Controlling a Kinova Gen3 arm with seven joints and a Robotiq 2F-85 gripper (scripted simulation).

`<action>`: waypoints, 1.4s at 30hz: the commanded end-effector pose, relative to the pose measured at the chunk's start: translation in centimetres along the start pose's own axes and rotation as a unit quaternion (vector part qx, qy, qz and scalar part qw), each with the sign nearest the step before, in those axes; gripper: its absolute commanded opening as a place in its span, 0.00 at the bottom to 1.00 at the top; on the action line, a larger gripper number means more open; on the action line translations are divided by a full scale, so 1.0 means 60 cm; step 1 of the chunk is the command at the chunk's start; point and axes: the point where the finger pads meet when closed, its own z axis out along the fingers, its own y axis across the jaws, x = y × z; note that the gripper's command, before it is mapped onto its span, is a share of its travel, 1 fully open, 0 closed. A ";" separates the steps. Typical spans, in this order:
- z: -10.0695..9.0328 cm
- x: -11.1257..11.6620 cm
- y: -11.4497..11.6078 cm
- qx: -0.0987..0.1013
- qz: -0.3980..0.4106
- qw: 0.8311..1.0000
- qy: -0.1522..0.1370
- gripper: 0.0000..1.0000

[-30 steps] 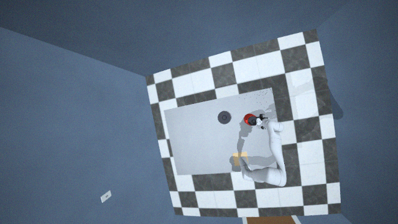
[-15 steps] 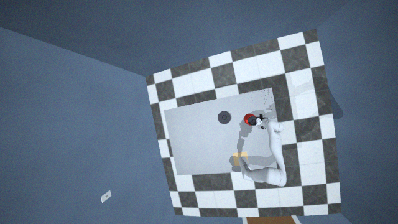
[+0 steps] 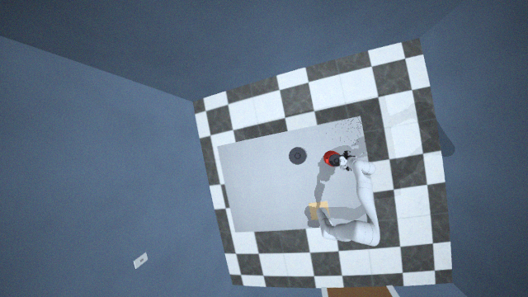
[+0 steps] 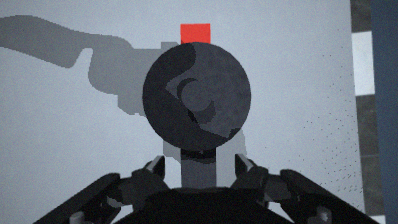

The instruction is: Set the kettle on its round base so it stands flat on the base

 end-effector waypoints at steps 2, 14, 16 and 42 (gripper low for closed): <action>0.016 0.001 -0.002 0.003 0.000 1.000 0.001 0.80; 0.040 0.001 -0.003 0.003 0.000 1.000 0.001 0.80; 0.040 0.001 -0.003 0.003 0.000 1.000 0.001 0.80; 0.040 0.001 -0.003 0.003 0.000 1.000 0.001 0.80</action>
